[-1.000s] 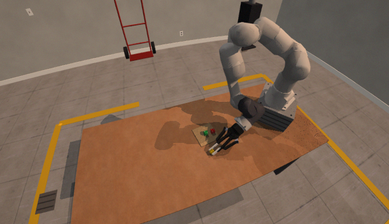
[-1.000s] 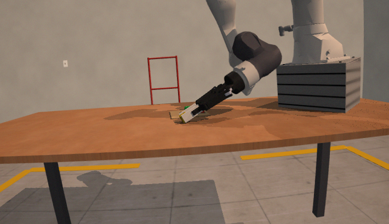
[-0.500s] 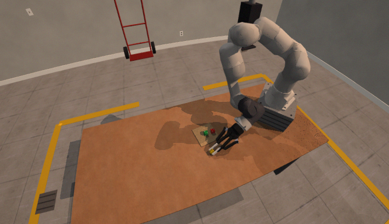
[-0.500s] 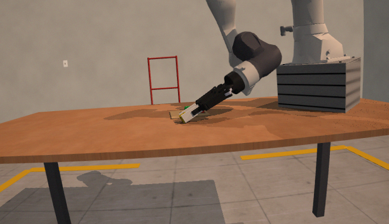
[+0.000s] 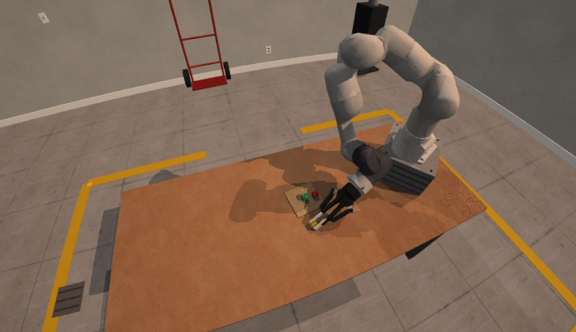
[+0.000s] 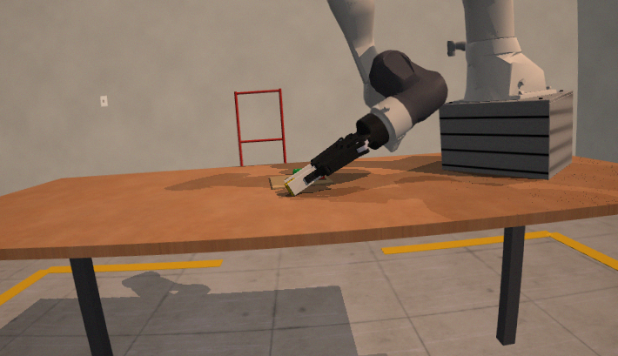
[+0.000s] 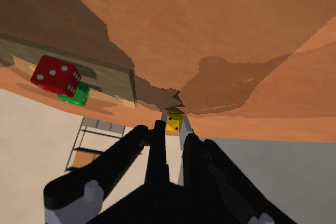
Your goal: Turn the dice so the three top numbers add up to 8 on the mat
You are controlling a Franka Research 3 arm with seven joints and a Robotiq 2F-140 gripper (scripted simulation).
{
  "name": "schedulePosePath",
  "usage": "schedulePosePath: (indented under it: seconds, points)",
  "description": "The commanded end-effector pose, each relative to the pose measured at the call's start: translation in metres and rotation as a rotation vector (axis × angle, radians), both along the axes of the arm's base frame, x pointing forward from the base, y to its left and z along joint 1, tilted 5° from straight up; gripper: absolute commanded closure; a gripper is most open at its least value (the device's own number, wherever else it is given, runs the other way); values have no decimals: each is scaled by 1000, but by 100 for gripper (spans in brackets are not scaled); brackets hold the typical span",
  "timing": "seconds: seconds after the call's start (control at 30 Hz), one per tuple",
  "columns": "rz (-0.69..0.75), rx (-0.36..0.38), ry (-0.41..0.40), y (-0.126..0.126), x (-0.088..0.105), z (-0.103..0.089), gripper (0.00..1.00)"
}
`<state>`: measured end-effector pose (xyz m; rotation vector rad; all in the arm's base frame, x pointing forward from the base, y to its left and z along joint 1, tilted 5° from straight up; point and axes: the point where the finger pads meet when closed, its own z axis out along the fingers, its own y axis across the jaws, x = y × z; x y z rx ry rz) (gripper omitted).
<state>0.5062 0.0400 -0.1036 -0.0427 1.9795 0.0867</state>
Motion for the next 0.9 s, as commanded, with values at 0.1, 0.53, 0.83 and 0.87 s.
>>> schedulePosePath:
  seconds: [0.1,0.53,0.83,0.87]
  points:
    - [2,-2,-3,1,0,0,87]
    - [2,-2,-3,1,0,0,87]
    - [2,-2,-3,1,0,0,83]
    - [2,-2,-3,1,0,0,83]
